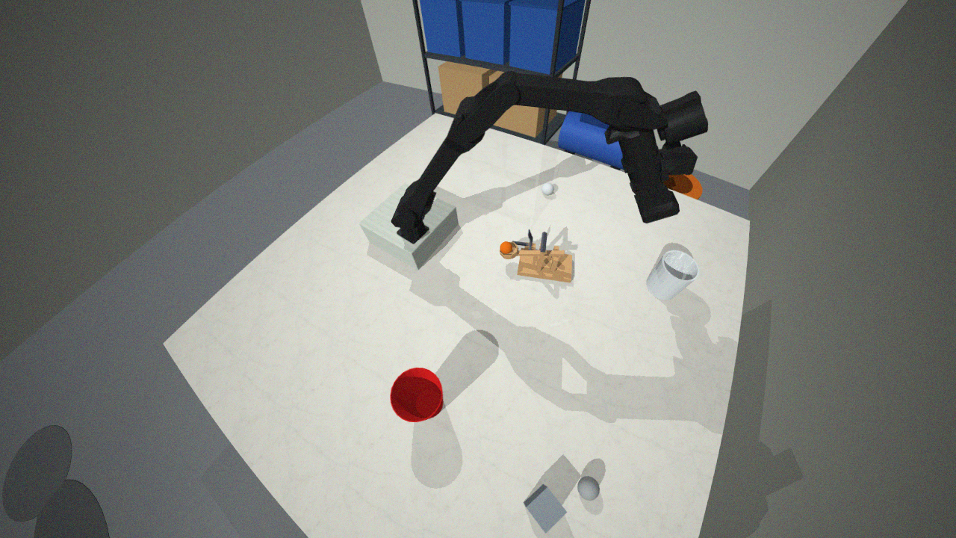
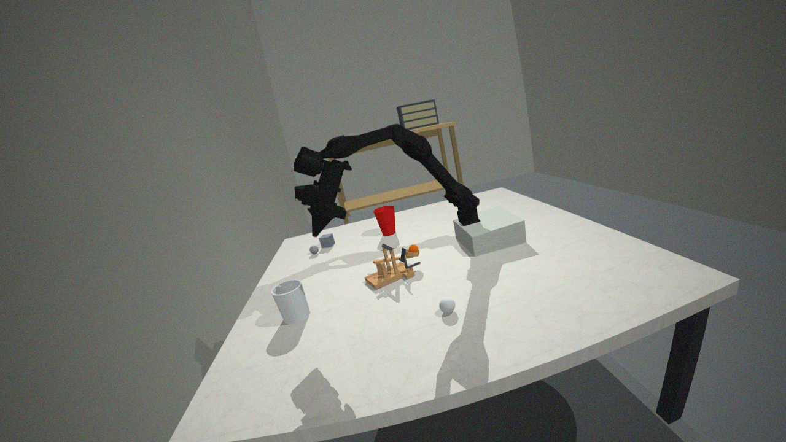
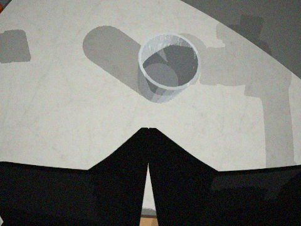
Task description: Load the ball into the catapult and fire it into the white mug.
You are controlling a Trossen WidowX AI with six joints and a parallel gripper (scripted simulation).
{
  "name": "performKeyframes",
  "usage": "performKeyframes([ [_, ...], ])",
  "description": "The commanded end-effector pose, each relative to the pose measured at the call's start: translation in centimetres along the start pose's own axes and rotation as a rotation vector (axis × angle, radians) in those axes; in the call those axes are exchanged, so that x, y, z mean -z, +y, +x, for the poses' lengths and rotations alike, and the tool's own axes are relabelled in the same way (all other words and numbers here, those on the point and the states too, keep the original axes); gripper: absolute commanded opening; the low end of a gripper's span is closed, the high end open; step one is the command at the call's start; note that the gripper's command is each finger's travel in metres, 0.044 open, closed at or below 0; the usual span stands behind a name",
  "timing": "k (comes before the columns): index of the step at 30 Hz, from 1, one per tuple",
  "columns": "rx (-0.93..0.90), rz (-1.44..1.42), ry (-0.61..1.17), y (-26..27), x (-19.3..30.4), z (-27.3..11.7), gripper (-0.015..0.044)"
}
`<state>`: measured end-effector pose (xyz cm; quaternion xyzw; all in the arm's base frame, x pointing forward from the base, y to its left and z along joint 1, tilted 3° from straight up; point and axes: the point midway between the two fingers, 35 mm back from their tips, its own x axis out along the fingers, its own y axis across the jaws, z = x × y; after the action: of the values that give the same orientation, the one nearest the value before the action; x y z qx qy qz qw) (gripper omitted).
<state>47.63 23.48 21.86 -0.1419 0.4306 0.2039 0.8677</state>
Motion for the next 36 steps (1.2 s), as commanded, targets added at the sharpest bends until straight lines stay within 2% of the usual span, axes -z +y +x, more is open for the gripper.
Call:
performKeyframes([
  [1, 0.013, -0.072, 0.059, 1.2, 1.7, 0.2, 0.0000],
  [17, 0.052, -0.446, 0.349, 6.1, 10.5, 0.5, 0.0000],
  [36, 0.090, -0.960, 0.675, 8.0, 20.3, -1.8, 0.0000],
])
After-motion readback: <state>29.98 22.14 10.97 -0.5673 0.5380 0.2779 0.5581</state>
